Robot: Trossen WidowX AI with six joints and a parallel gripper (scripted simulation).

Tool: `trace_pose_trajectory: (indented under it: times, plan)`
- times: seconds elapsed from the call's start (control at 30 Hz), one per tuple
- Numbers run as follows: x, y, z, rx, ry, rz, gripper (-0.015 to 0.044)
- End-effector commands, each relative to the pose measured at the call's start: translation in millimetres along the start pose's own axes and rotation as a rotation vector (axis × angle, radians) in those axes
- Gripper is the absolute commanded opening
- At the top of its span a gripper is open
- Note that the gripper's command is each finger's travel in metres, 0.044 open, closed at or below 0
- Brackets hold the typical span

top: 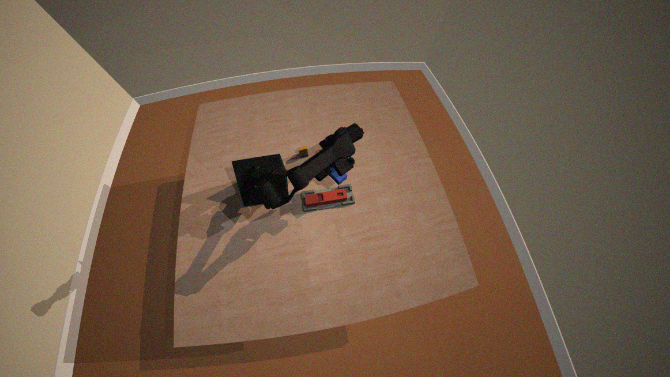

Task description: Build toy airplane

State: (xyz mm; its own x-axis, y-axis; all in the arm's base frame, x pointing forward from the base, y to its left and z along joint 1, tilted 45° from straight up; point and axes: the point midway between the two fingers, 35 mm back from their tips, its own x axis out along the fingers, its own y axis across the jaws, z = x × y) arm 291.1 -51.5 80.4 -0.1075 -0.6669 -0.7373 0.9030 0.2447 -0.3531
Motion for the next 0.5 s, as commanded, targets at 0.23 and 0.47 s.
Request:
trace_pose_trajectory:
  times: [0.23, 0.47]
  plan:
    - [6.9, -33.1, 16.6, 0.198, -0.013, -0.001, 0.0000]
    - [12.3, -54.2, 23.4, 0.323, -0.019, -0.005, 0.0000]
